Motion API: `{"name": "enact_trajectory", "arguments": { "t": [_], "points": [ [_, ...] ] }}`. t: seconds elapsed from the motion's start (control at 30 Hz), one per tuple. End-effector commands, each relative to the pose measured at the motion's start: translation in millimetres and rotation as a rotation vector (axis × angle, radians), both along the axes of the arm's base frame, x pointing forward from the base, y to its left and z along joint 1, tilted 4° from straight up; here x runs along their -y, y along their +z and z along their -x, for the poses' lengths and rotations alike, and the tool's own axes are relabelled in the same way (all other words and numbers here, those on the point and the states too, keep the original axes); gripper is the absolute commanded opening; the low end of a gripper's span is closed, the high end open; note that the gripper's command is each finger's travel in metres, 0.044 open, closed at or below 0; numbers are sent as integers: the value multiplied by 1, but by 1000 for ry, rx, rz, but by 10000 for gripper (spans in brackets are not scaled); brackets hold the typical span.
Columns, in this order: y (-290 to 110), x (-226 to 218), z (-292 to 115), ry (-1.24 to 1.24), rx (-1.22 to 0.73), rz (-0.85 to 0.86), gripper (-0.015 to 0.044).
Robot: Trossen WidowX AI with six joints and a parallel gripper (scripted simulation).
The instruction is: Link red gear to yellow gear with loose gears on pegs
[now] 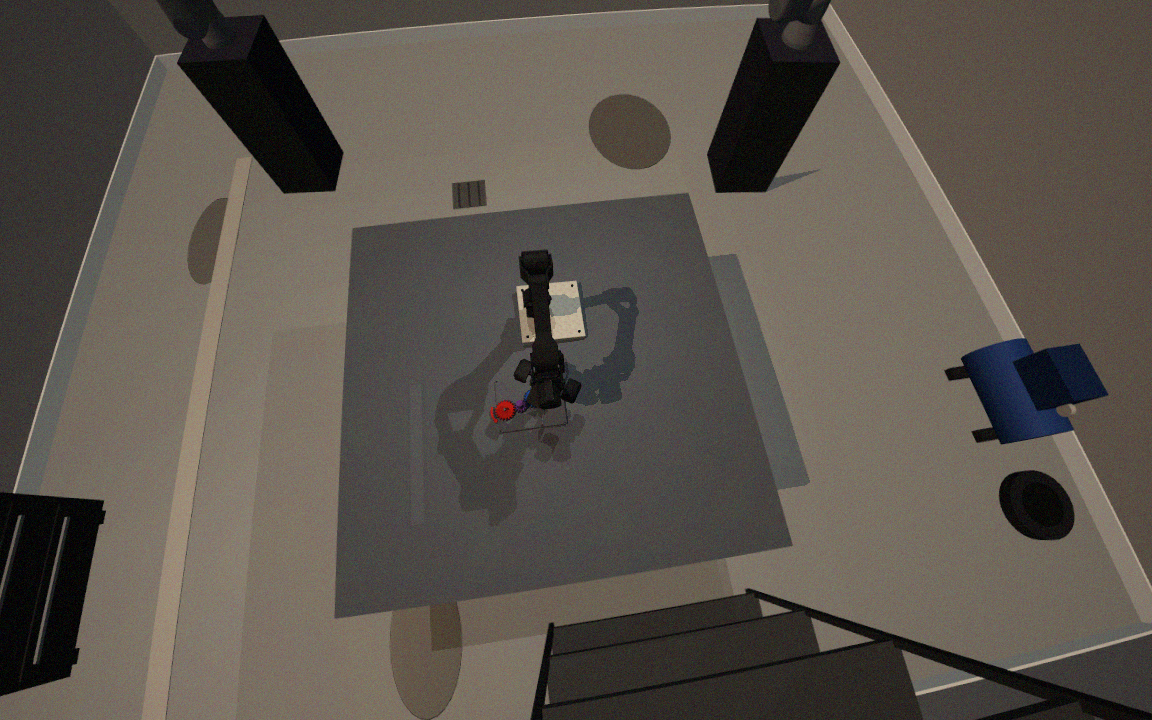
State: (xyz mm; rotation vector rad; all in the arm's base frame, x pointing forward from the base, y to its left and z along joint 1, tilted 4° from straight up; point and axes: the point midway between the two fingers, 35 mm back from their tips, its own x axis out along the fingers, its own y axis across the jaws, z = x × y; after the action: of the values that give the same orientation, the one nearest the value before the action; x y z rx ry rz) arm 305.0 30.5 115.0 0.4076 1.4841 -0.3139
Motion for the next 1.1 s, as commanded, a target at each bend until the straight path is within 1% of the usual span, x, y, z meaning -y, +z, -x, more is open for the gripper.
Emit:
{"name": "enact_trajectory", "arguments": {
  "t": [0.0,0.53,0.87,1.07],
  "points": [
    [0,0,1,-102,-8,-11,0],
    [1,0,1,-549,-29,-40,0],
    [-1,0,0,-572,-30,-42,0],
    [-7,-1,0,-510,-27,-38,0]
  ]
}}
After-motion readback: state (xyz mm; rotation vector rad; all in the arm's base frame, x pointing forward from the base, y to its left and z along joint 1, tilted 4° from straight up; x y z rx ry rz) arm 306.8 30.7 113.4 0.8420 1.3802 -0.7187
